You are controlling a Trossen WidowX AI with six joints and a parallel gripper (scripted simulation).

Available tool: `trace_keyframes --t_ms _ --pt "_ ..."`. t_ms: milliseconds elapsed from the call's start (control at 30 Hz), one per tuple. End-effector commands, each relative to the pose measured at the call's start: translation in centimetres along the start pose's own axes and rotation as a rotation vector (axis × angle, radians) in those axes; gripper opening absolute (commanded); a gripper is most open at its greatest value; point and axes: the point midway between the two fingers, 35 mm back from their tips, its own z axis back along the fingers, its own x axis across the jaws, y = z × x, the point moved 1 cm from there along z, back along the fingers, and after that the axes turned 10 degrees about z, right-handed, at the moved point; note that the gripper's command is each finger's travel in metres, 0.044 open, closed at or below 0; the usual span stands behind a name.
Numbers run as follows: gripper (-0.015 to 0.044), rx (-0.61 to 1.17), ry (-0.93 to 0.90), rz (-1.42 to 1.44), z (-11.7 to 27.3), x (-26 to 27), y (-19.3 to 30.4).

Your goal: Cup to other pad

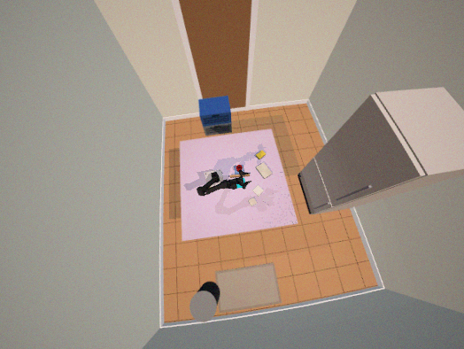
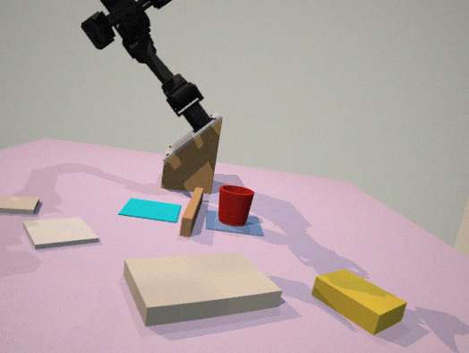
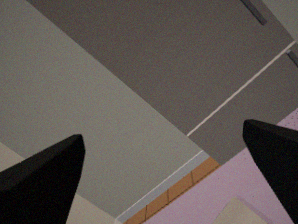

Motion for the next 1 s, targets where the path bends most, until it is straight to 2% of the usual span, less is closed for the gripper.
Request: trace_keyframes --t_ms 0,167,300,467,633,800,967 --pt "0.0374 0.011 0.0 -0.009 -0.2 0.1 0.2" --pt "0.0242 0.301 0.03 -0.23 -3.4 1.8 6.5" --pt "0.0148 0.558 0.122 -0.387 -5.0 3.6 12.6" --pt "0.0148 0.836 0.314 -0.507 -5.0 5.7 20.0" --pt "0.0148 1.04 0.569 -0.534 -3.3 7.3 26.6" --pt "0.0148 1.141 0.852 -0.469 -0.8 7.8 31.8" --pt "0.0148 1.141 1.104 -0.339 1.9 7.8 35.7"
